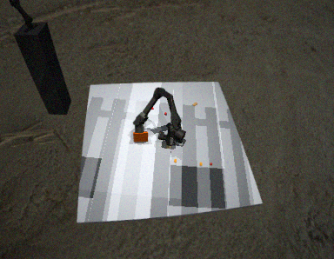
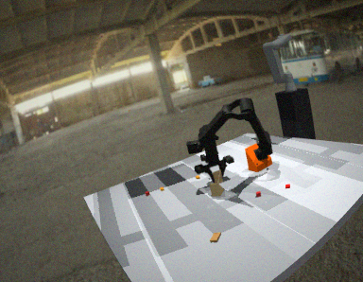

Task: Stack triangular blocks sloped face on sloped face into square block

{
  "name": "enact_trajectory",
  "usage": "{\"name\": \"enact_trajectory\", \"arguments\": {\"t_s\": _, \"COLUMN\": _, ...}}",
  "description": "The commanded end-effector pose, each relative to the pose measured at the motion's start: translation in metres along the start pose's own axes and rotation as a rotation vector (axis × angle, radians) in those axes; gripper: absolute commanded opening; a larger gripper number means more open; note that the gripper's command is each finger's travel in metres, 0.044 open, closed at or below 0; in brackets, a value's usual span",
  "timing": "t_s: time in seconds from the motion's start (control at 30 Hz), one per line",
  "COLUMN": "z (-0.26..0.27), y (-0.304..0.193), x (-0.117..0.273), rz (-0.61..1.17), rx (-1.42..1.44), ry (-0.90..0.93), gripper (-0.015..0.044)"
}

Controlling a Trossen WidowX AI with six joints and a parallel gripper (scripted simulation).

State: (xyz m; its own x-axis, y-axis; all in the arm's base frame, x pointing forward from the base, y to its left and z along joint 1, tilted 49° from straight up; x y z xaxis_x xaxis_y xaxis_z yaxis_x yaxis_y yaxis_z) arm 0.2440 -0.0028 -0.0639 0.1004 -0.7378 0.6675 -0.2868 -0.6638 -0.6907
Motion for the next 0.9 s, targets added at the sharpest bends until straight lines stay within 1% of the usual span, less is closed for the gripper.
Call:
{"name": "enact_trajectory", "arguments": {"t_s": 0.0, "z": 0.0, "y": 0.0, "x": 0.0, "rz": 0.0, "rx": 0.0, "ry": 0.001, "gripper": 0.021}}
{"name": "enact_trajectory", "arguments": {"t_s": 0.3, "z": 0.0, "y": 0.0, "x": 0.0, "rz": 0.0, "rx": 0.0, "ry": 0.001, "gripper": 0.044}}
{"name": "enact_trajectory", "arguments": {"t_s": 0.53, "z": 0.001, "y": 0.0, "x": 0.003, "rz": 0.0, "rx": 0.0, "ry": 0.001, "gripper": 0.044}}
{"name": "enact_trajectory", "arguments": {"t_s": 0.6, "z": 0.002, "y": 0.001, "x": 0.019, "rz": -0.003, "rx": 0.0, "ry": 0.002, "gripper": 0.044}}
{"name": "enact_trajectory", "arguments": {"t_s": 0.67, "z": 0.002, "y": 0.001, "x": 0.049, "rz": -0.004, "rx": -0.001, "ry": 0.001, "gripper": 0.044}}
{"name": "enact_trajectory", "arguments": {"t_s": 0.7, "z": 0.001, "y": 0.001, "x": 0.058, "rz": -0.003, "rx": -0.001, "ry": 0.001, "gripper": 0.044}}
{"name": "enact_trajectory", "arguments": {"t_s": 0.87, "z": 0.001, "y": 0.001, "x": 0.059, "rz": -0.002, "rx": -0.002, "ry": 0.003, "gripper": 0.044}}
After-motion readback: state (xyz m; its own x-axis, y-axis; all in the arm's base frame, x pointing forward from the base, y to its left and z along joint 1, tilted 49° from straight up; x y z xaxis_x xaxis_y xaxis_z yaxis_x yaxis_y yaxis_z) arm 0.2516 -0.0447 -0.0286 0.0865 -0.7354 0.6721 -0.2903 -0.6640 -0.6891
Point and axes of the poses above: the point midway between the two fingers, 35 mm back from their tips, its own x axis back along the fingers, its own z axis across the jaws, y = z × x, the point moved 1 cm from there along x, back along the fingers, and after that the axes turned 8 degrees about -x, right-handed, at the moved point
